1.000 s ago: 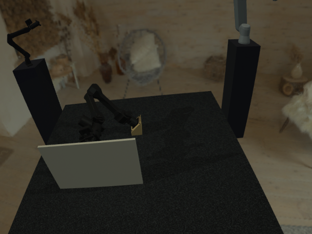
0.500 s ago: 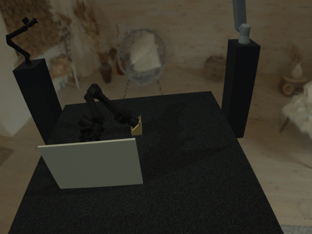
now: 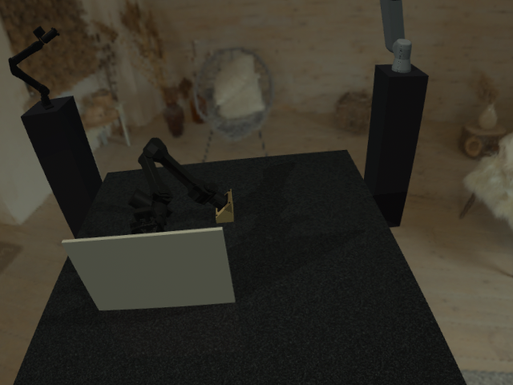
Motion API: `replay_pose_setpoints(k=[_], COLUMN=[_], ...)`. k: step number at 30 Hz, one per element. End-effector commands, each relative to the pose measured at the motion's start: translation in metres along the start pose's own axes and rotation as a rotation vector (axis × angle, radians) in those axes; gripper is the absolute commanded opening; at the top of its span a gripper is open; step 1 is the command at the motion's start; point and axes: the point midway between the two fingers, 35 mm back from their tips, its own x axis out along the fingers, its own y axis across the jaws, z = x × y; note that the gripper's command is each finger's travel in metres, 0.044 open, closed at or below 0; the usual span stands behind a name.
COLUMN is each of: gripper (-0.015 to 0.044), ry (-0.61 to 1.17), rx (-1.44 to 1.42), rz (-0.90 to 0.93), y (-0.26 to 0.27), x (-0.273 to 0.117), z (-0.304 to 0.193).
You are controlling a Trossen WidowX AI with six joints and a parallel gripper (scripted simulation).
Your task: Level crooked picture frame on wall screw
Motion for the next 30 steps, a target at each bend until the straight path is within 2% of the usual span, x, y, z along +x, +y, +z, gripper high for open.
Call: replay_pose_setpoints(k=[1,22,30], gripper=[0.0000,0.0000,0.0210], ry=[-0.002,-0.002,-0.001], rx=[-0.034,-0.139,-0.119], rz=[0.000,0.001,0.001], y=[-0.0004,-0.0007,-0.0004], x=[0.0001,0.0001,0.0000], z=[-0.0001,-0.0004,-0.0003])
